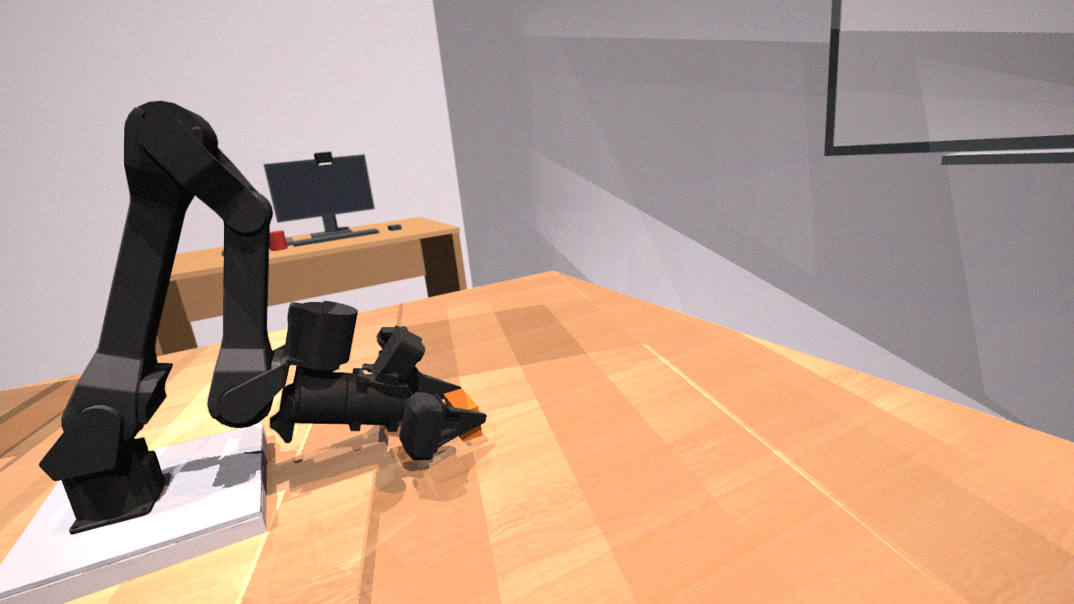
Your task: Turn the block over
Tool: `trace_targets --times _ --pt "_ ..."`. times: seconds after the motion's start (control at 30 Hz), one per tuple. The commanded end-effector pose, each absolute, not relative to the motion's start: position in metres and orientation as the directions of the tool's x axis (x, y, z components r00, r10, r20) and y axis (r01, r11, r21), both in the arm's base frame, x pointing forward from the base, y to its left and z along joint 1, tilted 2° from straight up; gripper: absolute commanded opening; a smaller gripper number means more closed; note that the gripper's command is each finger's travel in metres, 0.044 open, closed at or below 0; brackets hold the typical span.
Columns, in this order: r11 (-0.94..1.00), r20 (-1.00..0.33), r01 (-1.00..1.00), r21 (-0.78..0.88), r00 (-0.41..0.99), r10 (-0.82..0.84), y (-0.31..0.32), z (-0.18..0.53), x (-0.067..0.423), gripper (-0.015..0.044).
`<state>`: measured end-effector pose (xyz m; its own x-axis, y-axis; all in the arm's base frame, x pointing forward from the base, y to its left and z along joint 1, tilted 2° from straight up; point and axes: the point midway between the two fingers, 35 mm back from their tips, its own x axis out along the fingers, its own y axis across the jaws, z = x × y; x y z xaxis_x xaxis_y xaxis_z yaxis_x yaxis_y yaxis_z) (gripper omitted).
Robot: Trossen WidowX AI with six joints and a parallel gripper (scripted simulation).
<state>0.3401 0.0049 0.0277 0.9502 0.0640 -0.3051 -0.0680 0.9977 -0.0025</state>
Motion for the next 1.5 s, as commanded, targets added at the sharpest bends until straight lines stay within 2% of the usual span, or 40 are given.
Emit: trace_targets --times 0.0,0.3,0.67,0.73,0.97,1.23,1.47 --pt "0.998 -0.306 -0.07 0.005 0.95 0.068 0.005 0.027 0.34 0.044" --pt "0.998 -0.311 -0.069 0.005 0.948 0.068 0.005 0.027 0.341 0.044" --pt "0.998 -0.614 -0.066 0.005 0.787 0.055 0.004 0.046 0.362 0.044" --pt "0.998 -0.616 -0.066 0.0 0.786 0.052 0.003 0.067 0.365 0.044" --pt "0.998 -0.675 -0.068 -0.003 0.736 0.048 0.003 0.094 0.353 0.044" --pt "0.998 -0.79 -0.07 0.004 0.611 0.046 0.004 0.099 0.319 0.044" --pt "0.998 -0.793 -0.07 0.004 0.607 0.046 0.004 0.1 0.318 0.044"
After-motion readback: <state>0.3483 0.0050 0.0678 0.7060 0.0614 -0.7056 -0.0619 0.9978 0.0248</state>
